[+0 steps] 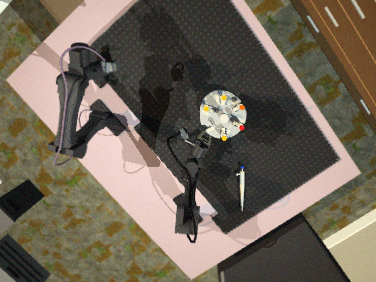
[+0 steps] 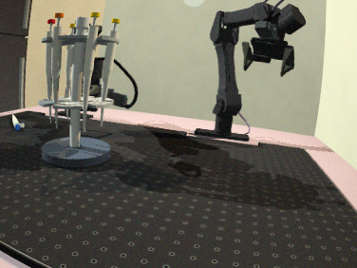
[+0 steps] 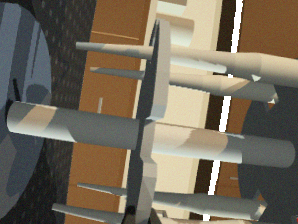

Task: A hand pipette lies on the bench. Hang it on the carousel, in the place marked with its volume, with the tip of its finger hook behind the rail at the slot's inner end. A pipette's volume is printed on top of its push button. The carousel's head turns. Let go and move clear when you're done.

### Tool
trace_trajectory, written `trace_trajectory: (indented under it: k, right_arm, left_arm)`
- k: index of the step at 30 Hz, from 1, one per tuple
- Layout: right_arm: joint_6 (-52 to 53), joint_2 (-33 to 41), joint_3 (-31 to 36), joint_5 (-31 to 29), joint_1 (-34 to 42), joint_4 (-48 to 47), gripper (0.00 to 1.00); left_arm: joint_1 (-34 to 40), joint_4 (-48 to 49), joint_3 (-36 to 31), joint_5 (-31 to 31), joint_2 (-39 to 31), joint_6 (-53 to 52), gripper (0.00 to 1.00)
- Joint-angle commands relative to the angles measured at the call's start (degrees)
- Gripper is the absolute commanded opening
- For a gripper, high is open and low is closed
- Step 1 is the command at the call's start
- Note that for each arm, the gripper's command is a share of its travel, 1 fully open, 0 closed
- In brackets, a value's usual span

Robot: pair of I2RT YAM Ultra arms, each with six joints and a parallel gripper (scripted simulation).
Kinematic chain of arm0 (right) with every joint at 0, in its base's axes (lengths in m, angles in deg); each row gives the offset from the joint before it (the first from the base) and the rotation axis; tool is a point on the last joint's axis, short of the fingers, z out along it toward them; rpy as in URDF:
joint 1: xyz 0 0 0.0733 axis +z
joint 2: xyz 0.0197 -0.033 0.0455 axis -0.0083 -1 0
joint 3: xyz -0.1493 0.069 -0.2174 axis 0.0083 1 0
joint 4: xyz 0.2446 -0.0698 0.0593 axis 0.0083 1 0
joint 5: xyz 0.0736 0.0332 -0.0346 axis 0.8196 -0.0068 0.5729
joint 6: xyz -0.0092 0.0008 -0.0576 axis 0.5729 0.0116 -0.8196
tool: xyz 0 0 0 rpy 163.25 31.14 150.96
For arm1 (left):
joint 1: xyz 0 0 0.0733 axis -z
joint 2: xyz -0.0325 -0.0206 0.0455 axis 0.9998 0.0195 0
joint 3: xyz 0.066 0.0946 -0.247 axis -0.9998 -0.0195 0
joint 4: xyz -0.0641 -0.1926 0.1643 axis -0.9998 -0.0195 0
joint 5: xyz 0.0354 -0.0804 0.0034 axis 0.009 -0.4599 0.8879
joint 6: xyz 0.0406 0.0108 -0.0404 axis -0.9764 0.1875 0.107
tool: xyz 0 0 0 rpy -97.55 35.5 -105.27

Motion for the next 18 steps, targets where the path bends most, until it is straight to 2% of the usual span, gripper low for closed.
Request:
trace_trajectory:
  k: [1, 2, 4, 8, 17, 18]
  right_arm:
    - [-0.1, 2.0, -1.2, 1.9, -0.9, -1.4, 0.0]
    - [-0.1, 2.3, 1.5, 4.9, -2.0, -1.6, 0.0]
    - [-0.1, 2.9, 2.7, 10.8, -4.3, -2.2, 0.0]
    - [0.0, 2.9, 1.4, 12.7, -5.6, -2.5, 0.0]
    - [0.2, 3.0, 0.7, 13.0, -5.7, -2.2, 0.0]
    - [0.2, 3.0, 2.7, 16.1, -6.9, -2.6, 0.0]
  left_arm:
    - [-0.5, 0.7, 0.9, -1.2, 0.1, -0.4, 1.0]
    - [-0.5, 0.7, 0.9, -1.2, 0.1, -0.4, 1.0]
    - [-0.5, 0.7, 0.9, -1.2, 0.1, -0.4, 1.0]
    - [-0.5, 0.7, 0.9, -1.2, 0.1, -0.4, 1.0]
    - [-0.5, 0.7, 0.9, -1.2, 0.1, -0.4, 1.0]
    - [-0.5, 0.7, 0.9, -1.2, 0.1, -0.4, 1.0]
